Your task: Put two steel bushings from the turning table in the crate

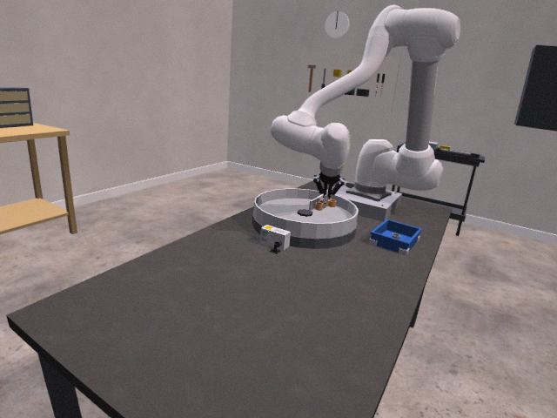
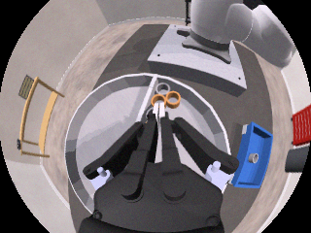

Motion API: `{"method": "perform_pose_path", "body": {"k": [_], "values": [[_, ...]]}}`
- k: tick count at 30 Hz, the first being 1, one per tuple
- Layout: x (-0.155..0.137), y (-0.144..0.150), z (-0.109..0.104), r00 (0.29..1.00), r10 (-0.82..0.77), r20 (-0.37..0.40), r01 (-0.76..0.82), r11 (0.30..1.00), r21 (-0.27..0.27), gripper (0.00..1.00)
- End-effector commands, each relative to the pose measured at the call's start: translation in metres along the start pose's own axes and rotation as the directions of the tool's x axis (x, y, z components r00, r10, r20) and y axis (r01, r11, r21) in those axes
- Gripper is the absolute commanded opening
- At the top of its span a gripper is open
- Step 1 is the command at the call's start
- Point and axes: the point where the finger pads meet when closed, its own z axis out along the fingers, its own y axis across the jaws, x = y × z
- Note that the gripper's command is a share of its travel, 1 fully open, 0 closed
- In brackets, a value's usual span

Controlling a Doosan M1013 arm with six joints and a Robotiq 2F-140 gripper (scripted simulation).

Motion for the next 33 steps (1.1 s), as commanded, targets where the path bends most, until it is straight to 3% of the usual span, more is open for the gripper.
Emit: {"method": "perform_pose_path", "body": {"k": [1,33], "values": [[0.0,-0.0006,-0.0001,1.0,0.0,0.0,0.0,1.0,0.001,0.0],[0.0018,-0.0007,-0.0022,1.0,0.0,0.0,0.0,1.0,0.001,0.0]]}}
